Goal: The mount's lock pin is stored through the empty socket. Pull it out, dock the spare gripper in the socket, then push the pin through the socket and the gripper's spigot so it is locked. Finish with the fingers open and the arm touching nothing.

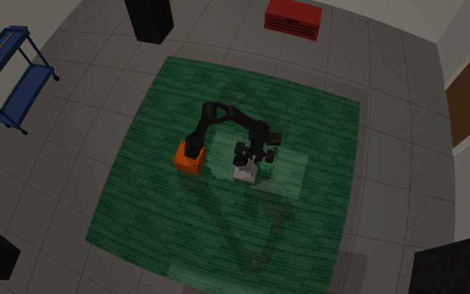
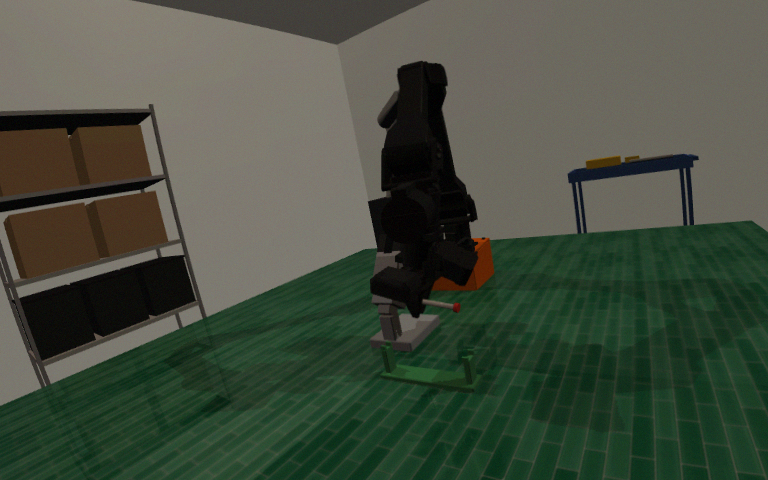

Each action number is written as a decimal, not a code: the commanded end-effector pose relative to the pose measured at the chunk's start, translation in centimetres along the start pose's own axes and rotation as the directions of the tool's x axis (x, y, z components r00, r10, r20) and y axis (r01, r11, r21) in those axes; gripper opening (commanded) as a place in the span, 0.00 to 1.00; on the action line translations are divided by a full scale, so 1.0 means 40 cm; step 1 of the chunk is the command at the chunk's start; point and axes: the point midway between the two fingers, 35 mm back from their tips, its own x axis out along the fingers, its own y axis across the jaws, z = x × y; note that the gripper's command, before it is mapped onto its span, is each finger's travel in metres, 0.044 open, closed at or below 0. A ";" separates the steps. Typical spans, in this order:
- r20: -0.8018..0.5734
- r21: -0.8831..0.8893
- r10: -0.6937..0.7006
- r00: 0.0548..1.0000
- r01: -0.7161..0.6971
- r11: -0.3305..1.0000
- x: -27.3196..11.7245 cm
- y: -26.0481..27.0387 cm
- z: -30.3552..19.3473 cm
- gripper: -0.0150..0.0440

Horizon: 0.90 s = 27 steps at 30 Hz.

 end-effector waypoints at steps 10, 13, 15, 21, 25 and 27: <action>0.000 0.000 0.000 1.000 0.000 1.000 -0.006 0.000 0.003 0.59; 0.000 -0.001 0.003 1.000 -0.003 1.000 -0.027 0.003 0.013 0.59; -0.001 -0.003 0.009 1.000 -0.009 1.000 -0.037 0.006 0.017 0.59; -0.006 -0.008 0.020 1.000 -0.020 1.000 -0.071 0.011 0.034 0.59; -0.009 -0.011 0.026 1.000 -0.026 1.000 -0.095 0.013 0.045 0.59; -0.011 -0.013 0.028 1.000 -0.028 1.000 -0.107 0.015 0.051 0.59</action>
